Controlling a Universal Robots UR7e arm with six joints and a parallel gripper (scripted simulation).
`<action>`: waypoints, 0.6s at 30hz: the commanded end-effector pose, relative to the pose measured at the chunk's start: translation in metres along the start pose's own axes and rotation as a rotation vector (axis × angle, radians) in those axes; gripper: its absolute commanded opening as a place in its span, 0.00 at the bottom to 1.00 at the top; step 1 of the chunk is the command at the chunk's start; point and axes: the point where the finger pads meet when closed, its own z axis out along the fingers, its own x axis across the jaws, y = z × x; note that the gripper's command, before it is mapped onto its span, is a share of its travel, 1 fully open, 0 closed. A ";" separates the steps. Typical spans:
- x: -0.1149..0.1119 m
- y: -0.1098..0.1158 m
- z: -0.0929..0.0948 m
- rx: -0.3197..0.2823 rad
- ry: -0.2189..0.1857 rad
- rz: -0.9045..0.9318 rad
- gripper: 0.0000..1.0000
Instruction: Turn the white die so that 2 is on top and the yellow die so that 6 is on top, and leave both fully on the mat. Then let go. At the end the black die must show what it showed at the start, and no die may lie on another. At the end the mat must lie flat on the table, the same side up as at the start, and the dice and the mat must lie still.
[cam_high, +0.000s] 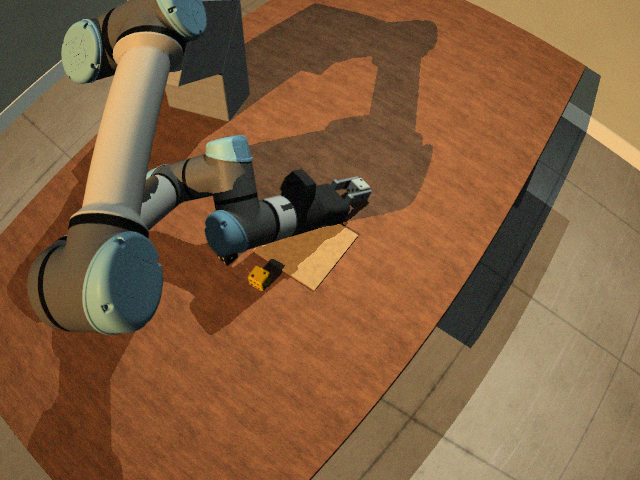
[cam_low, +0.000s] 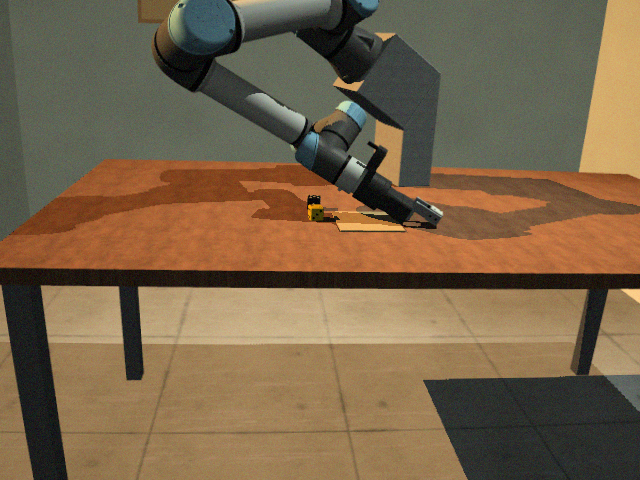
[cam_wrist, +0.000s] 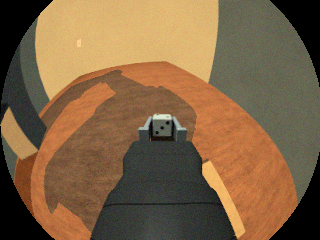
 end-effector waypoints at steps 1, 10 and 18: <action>0.000 0.000 0.000 0.000 0.000 -0.001 0.57; 0.000 0.000 0.000 0.000 0.000 -0.001 0.63; 0.000 0.000 0.000 0.000 0.000 -0.001 0.81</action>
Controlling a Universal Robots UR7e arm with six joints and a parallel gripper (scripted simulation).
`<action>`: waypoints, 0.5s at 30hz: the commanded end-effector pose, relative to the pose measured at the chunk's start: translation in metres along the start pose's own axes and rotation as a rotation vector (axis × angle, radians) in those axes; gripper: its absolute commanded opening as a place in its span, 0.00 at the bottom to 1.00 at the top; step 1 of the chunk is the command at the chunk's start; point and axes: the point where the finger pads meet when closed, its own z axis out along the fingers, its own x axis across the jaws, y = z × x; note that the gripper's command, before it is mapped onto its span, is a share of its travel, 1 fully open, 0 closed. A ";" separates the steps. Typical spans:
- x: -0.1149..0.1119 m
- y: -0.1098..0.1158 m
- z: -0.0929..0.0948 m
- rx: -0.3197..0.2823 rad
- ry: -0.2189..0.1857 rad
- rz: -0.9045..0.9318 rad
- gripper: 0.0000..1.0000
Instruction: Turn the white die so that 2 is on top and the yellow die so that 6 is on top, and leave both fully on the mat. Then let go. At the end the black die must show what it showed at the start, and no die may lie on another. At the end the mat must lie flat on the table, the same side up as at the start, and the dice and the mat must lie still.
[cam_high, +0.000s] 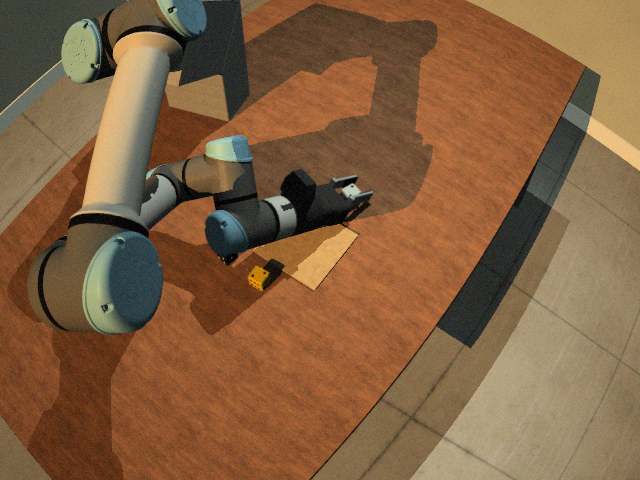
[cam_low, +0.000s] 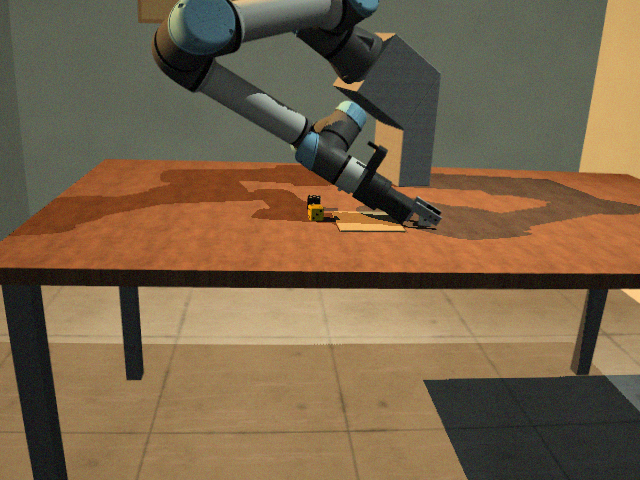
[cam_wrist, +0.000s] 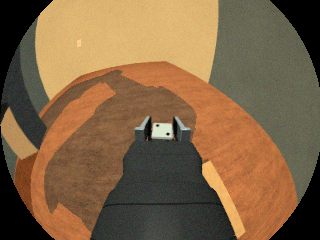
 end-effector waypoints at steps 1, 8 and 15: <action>0.000 0.000 0.000 0.000 0.000 -0.001 0.81; 0.000 0.000 0.000 0.000 0.000 -0.001 0.87; 0.000 0.000 0.000 0.000 0.000 -0.001 0.87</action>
